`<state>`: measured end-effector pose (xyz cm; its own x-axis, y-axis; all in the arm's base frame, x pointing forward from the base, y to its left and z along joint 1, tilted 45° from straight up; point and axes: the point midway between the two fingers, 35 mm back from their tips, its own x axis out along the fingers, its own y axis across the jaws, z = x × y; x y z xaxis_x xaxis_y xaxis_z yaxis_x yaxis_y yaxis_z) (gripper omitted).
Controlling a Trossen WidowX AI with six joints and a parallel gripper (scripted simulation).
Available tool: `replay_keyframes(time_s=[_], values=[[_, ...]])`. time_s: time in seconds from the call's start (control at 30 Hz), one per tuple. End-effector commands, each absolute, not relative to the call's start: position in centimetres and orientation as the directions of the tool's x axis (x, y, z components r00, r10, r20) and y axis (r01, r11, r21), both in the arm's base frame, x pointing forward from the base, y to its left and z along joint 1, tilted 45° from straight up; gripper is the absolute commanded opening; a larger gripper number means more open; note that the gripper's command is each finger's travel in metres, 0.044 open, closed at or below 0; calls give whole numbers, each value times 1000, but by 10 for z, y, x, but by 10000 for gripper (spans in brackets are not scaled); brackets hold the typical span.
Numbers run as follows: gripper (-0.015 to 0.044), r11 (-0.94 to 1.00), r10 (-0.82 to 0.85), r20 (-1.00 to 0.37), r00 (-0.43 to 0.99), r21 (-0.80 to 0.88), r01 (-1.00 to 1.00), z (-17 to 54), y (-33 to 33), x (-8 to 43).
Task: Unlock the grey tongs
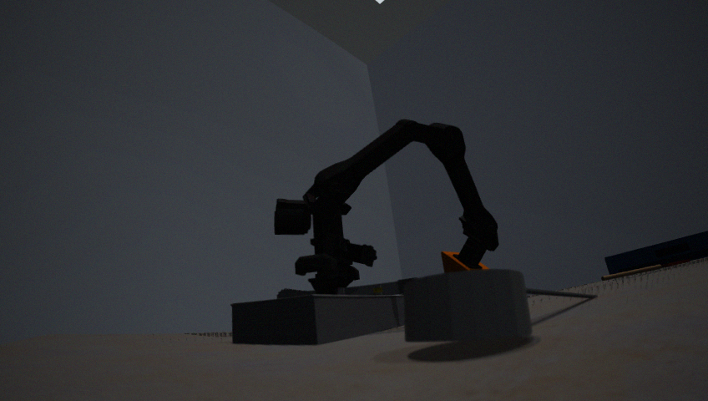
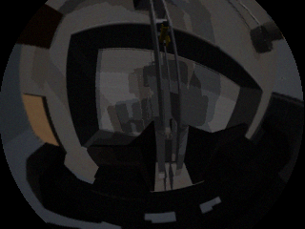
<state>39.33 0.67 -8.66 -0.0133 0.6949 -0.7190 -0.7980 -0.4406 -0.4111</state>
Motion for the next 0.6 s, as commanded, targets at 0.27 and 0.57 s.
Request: replay_keyframes(time_s=[0.27,0.57], values=[[-28,-440,696,-718,-12,-413,-797,-86,7,394],[-150,-440,692,-722,-11,-410,-799,-50,-32,400]])
